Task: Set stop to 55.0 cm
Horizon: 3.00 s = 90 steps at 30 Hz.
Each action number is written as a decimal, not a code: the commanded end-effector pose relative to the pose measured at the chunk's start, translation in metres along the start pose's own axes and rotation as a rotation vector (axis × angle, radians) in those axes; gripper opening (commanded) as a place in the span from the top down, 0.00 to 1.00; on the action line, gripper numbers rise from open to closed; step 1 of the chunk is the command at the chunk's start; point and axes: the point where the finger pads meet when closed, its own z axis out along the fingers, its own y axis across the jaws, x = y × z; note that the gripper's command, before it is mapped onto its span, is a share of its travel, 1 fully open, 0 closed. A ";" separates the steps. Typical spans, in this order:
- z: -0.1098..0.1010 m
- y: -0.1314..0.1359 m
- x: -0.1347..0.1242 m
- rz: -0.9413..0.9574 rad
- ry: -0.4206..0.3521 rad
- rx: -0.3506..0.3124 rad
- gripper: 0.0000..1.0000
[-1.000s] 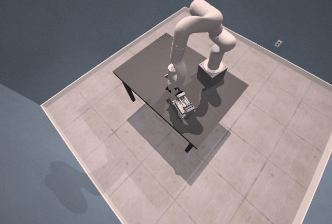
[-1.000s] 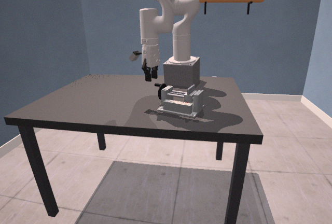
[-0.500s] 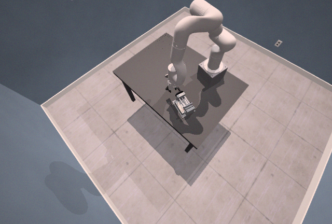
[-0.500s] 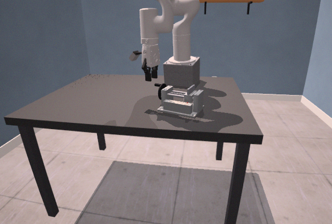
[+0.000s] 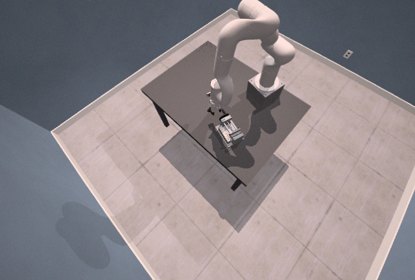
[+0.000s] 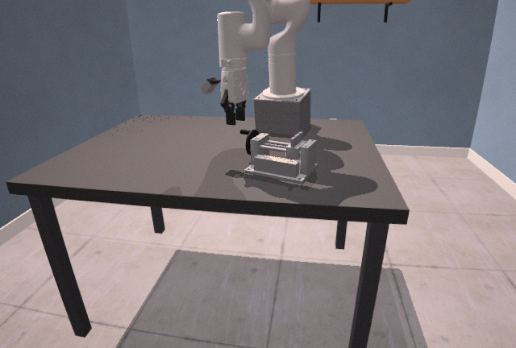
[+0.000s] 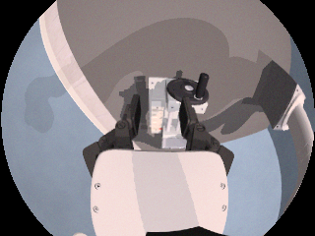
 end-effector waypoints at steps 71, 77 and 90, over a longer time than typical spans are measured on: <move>0.070 0.072 0.013 0.000 0.000 0.001 0.43; 0.070 0.072 0.013 0.000 0.000 0.001 0.43; 0.070 0.072 0.013 0.000 0.000 0.001 0.94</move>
